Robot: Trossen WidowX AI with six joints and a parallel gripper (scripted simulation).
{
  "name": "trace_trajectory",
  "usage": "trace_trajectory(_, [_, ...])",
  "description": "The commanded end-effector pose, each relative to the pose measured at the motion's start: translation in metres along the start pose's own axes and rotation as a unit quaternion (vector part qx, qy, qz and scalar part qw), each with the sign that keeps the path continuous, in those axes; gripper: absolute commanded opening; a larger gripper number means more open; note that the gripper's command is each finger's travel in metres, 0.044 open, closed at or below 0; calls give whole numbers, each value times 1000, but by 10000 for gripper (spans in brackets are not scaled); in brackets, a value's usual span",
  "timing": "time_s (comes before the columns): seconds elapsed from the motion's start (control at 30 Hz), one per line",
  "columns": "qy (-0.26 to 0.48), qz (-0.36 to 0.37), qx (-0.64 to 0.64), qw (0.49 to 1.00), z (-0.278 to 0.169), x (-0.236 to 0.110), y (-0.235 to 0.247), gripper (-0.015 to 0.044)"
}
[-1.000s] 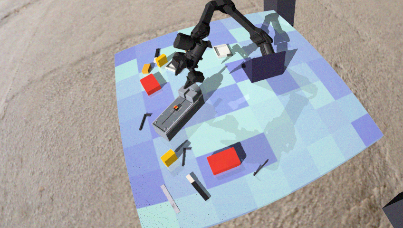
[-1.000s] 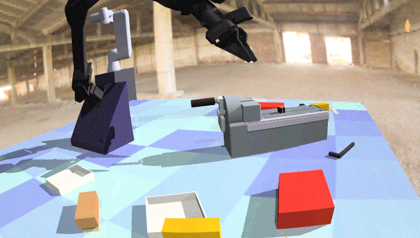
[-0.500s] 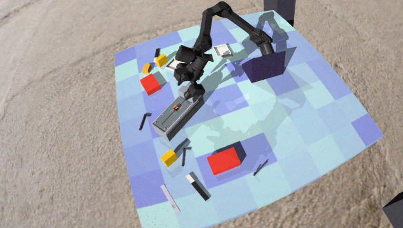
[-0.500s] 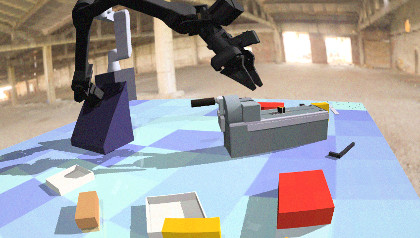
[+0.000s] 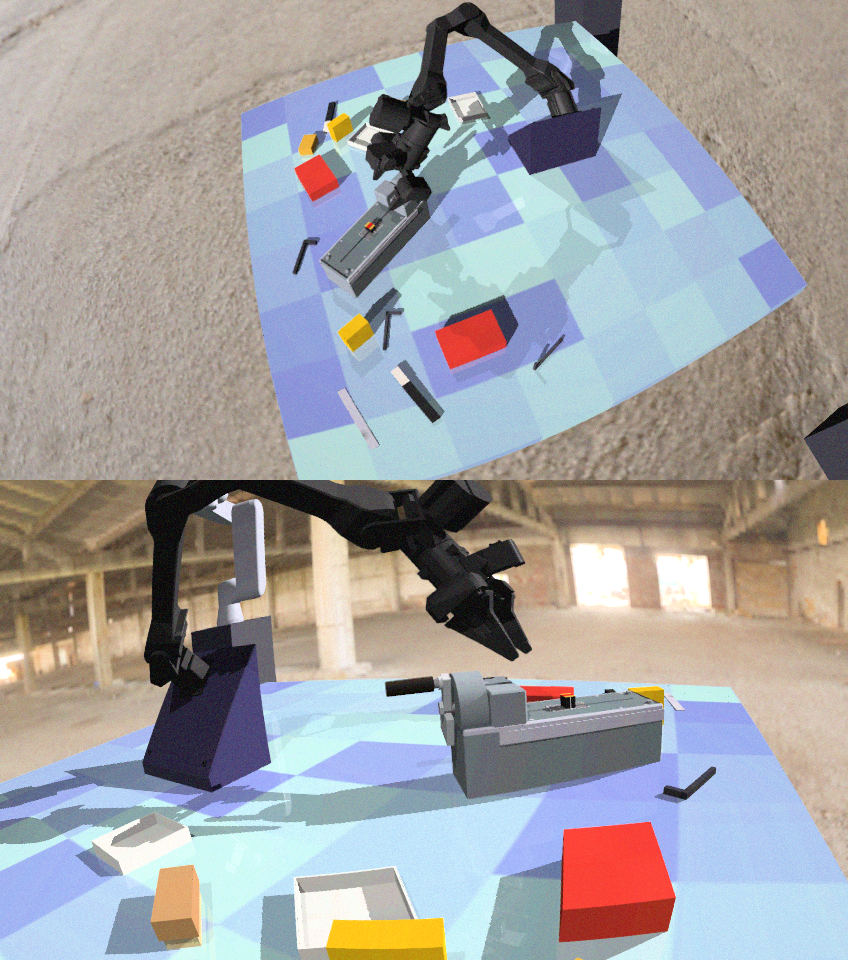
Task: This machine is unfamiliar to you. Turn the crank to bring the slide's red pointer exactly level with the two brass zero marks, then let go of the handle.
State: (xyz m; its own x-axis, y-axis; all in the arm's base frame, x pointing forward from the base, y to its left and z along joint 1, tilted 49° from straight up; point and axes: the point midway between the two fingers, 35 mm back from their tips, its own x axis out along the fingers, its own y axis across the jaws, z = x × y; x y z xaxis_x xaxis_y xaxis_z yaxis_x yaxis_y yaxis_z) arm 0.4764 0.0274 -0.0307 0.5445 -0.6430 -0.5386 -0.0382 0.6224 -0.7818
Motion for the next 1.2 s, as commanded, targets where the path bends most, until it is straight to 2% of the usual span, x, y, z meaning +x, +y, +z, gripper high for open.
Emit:
trace_trajectory(0.0, [0, 2, -2, 1000, 0, 0, 1, 440])
trace_trajectory(0.1, [0, 2, -2, 1000, 0, 0, 1, 440])
trace_trajectory(0.67, [0, 2, -2, 1000, 0, 0, 1, 0])
trace_trajectory(1.17, [0, 1, 0, 1000, 0, 0, 0, 0])
